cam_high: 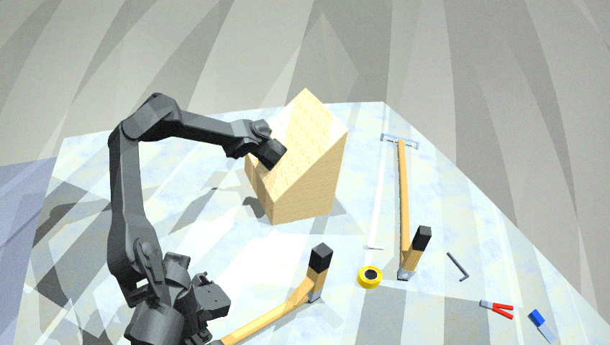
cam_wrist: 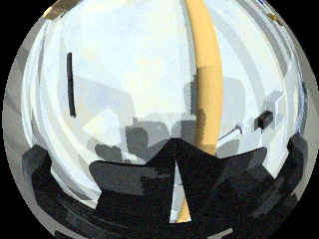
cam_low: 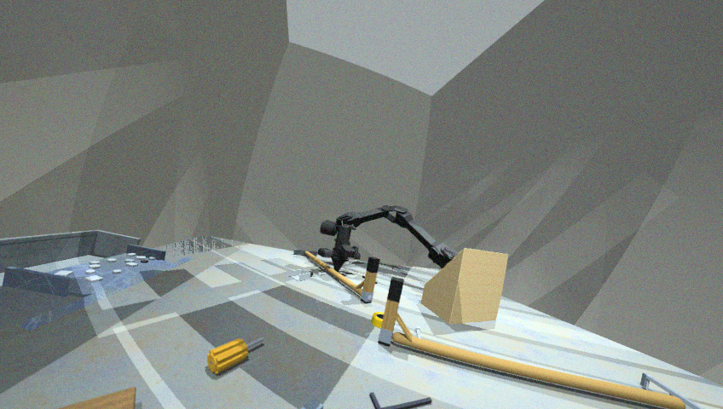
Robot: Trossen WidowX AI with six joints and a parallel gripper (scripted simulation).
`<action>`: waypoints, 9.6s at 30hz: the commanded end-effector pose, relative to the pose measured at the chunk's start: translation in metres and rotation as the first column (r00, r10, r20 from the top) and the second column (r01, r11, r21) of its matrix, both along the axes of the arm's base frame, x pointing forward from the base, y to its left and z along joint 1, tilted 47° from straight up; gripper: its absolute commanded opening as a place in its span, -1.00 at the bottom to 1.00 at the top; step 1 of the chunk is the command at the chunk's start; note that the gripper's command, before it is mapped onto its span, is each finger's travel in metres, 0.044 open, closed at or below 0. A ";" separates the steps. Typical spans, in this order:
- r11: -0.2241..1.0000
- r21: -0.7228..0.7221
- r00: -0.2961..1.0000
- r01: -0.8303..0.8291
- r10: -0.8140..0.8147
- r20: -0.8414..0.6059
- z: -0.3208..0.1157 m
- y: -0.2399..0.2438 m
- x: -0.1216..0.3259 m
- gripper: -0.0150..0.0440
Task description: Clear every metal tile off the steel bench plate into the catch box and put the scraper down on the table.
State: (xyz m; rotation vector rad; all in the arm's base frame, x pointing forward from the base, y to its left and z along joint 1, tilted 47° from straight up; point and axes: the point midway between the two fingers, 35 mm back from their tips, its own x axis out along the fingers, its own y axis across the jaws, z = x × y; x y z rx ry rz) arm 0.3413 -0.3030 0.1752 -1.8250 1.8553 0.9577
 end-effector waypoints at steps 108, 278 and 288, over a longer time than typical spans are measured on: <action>0.998 -0.024 0.992 0.060 -0.057 0.108 0.027 0.054 0.083 -0.49; 0.331 0.840 -0.788 0.431 -0.316 0.528 -0.005 0.002 0.040 -0.49; 0.331 0.840 -0.788 0.430 -0.316 0.529 -0.009 0.001 0.043 -0.49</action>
